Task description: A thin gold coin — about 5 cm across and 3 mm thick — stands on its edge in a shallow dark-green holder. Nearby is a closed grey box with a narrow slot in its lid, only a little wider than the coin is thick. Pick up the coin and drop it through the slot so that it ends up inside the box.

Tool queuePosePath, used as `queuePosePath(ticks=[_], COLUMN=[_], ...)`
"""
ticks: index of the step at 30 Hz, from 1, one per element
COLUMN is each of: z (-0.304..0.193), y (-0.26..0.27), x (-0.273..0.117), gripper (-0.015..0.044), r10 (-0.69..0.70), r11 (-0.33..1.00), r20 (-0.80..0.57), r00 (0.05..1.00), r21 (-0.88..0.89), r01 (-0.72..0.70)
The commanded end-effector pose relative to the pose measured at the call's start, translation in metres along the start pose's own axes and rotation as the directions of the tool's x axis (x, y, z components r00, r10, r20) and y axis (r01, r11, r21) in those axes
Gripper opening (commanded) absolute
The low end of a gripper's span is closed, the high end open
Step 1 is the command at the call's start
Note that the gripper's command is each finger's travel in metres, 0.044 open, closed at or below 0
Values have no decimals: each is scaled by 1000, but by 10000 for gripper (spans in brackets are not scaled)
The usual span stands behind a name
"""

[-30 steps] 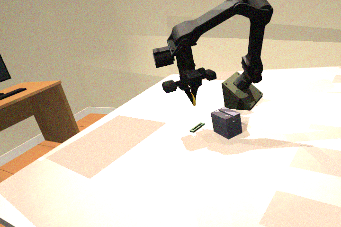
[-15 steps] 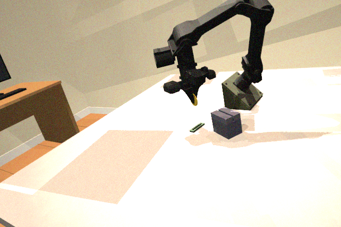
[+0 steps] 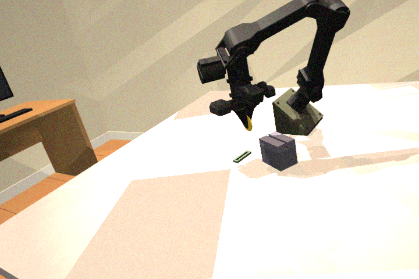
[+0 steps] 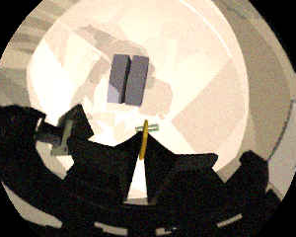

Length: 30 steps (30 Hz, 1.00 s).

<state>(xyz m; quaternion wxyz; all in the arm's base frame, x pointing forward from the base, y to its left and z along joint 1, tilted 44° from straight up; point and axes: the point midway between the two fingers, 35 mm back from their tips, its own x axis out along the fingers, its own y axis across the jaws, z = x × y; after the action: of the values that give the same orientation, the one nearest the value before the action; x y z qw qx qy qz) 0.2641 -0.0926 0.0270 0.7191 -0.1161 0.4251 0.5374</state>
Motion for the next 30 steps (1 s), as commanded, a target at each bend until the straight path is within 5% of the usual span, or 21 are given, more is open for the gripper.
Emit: queuePosePath(ticks=[1, 30], z=[13, 73], y=[6, 41], x=[-2, 0], gripper=[0, 0], r10=[-5, 0], r11=[1000, 1000], r20=[4, 14], r00=[1000, 1000], r21=[1, 1], r01=[5, 0])
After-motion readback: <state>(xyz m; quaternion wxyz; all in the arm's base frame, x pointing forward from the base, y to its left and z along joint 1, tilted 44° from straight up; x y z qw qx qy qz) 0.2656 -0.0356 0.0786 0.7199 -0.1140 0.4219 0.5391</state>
